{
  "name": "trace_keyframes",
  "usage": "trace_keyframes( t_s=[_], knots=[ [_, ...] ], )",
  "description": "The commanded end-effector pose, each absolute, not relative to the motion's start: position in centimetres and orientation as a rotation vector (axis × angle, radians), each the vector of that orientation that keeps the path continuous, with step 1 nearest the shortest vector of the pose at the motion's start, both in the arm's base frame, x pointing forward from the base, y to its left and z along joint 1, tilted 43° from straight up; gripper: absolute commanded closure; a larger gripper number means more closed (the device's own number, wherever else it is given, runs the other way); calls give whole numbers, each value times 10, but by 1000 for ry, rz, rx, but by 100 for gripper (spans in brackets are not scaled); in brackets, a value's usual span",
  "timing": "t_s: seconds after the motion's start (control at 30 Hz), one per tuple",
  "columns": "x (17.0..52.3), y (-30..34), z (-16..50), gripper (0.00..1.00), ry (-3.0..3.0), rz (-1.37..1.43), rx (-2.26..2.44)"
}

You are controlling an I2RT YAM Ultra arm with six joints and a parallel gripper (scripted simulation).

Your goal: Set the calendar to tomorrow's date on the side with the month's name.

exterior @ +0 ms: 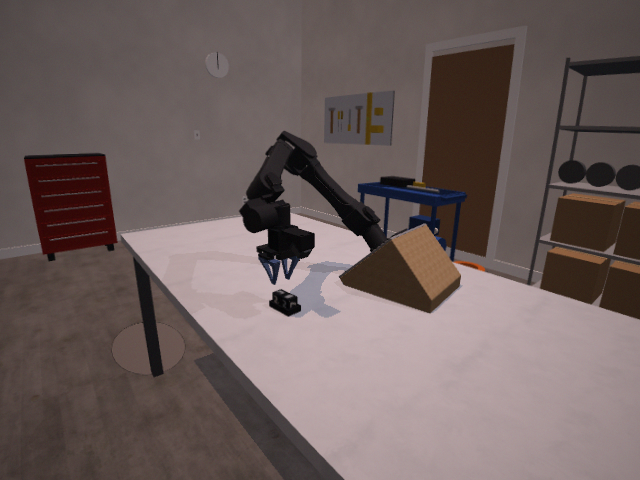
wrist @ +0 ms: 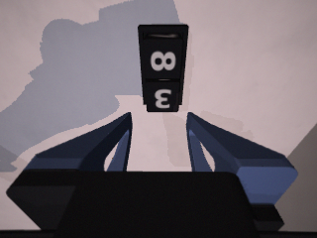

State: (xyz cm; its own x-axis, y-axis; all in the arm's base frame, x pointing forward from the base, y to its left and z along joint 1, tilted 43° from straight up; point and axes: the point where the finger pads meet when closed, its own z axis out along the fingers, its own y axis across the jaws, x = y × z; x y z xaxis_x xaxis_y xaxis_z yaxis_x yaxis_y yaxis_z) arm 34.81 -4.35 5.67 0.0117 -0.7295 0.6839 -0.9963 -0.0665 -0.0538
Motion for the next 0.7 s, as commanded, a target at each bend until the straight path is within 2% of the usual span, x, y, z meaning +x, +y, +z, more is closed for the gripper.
trace_keyframes(
  t_s=[0.0, 0.67],
  knots=[
    [352, -41, 56, 53, -1757, 803, 1868],
    [354, -53, 43, 53, -1757, 803, 1868]
  ],
)
